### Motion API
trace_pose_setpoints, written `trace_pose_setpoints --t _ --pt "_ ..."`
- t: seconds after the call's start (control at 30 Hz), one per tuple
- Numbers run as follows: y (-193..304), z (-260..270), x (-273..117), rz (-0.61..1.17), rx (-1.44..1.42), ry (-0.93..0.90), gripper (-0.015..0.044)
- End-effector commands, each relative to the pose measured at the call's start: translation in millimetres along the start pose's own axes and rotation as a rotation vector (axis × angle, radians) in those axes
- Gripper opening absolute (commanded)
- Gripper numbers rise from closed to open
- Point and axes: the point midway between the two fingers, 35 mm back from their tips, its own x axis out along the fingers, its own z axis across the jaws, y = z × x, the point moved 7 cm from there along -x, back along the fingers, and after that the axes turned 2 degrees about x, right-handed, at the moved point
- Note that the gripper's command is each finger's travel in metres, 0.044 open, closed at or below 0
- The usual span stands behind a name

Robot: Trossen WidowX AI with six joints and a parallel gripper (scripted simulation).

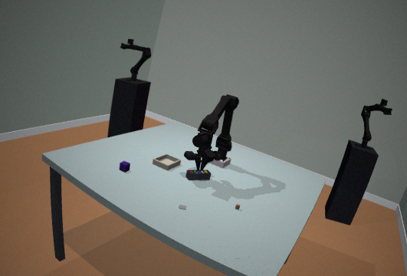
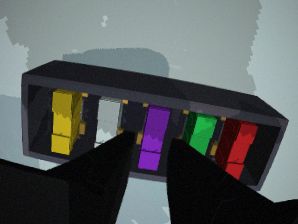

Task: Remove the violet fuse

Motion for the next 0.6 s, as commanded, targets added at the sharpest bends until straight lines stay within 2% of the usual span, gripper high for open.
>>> trace_pose_setpoints --t 0.0,0.57 --pt "0.1 -0.3 1.0 0.004 0.002 0.004 0.0074" --pt "0.1 -0.3 10.6 0.004 0.002 0.004 0.0074"
